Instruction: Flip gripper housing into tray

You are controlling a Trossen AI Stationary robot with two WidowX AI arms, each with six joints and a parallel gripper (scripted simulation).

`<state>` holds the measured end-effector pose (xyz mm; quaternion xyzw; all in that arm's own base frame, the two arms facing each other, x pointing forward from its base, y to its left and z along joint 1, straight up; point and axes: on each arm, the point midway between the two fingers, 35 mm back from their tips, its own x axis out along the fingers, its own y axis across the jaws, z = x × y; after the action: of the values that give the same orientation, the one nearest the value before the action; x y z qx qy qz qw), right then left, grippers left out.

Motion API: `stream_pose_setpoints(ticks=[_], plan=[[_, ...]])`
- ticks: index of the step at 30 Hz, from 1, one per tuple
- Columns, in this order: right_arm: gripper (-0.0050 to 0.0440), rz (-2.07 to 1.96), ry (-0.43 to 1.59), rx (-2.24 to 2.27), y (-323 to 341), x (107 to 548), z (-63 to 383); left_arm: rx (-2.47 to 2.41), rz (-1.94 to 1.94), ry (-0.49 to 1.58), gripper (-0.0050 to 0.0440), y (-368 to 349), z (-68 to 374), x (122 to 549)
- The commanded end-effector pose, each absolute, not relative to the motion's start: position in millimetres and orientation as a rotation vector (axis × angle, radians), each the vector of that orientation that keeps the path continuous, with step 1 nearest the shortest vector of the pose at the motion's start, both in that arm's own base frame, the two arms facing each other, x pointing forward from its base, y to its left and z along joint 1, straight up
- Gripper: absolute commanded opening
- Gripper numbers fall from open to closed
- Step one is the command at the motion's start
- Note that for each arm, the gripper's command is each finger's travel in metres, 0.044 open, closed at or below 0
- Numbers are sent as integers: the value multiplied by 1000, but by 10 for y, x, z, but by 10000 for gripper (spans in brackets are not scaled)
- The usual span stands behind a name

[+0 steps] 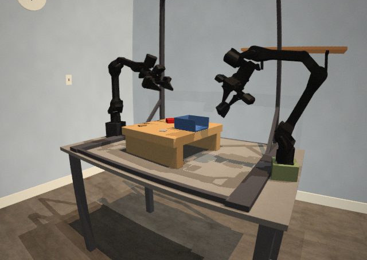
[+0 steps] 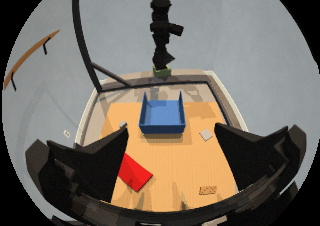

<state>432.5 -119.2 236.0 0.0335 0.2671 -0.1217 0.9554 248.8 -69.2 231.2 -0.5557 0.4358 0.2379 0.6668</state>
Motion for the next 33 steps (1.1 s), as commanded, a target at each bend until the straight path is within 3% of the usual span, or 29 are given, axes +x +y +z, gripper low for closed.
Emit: stream_pose_setpoints(ticks=[1,33], plan=[[440,-242,519,64,-1188,4331,2461,-1263,513,970,118,-716,2391,2535],[440,-242,519,64,-1188,4331,2461,-1264,512,969,118,-810,2405,2796]])
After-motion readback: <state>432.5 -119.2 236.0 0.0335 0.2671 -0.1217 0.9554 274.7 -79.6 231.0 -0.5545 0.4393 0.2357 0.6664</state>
